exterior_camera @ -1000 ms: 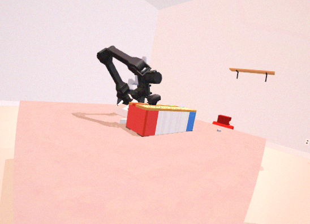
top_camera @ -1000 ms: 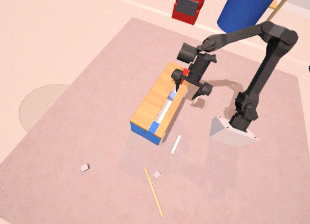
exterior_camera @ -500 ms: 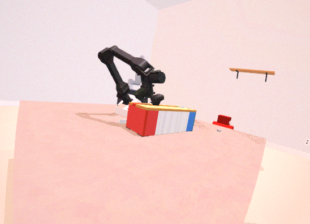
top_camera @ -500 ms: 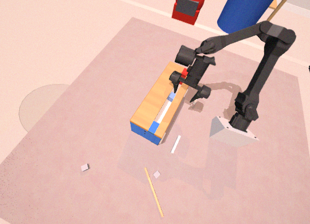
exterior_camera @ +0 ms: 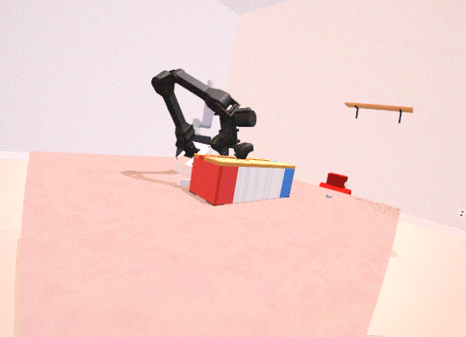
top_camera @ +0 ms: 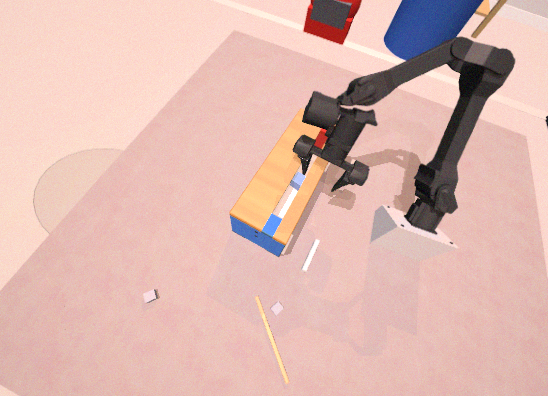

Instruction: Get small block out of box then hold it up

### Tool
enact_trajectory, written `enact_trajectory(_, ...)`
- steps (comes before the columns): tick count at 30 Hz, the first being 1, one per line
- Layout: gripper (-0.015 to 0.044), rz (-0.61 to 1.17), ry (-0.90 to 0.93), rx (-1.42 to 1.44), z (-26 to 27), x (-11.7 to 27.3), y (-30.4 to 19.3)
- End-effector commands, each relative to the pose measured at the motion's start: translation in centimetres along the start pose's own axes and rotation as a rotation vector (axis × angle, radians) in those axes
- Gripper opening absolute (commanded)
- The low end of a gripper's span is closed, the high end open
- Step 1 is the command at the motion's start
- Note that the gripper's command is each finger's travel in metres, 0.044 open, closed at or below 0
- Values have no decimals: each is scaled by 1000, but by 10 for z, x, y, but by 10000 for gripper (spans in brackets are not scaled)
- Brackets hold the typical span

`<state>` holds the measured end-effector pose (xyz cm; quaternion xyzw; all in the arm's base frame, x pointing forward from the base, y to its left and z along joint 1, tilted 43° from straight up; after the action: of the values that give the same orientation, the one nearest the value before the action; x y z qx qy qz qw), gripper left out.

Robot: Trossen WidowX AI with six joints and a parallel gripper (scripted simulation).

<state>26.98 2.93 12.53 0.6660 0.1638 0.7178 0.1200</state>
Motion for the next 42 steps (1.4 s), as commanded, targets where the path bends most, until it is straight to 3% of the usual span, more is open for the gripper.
enact_trajectory(1,400,-2,-8,-2,2,-6,-10)
enact_trajectory(42,400,2,-6,-3,18,-37,-96)
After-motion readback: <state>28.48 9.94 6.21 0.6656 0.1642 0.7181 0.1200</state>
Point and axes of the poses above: the point midway between the two fingers, 35 mm back from their tips, its own x axis back along the fingers, its own z axis across the jaws, y = z × x, the point moved 9 cm from there along x, back along the fingers, and after that the axes turned 11 degrees about x, right-handed, at the moved point
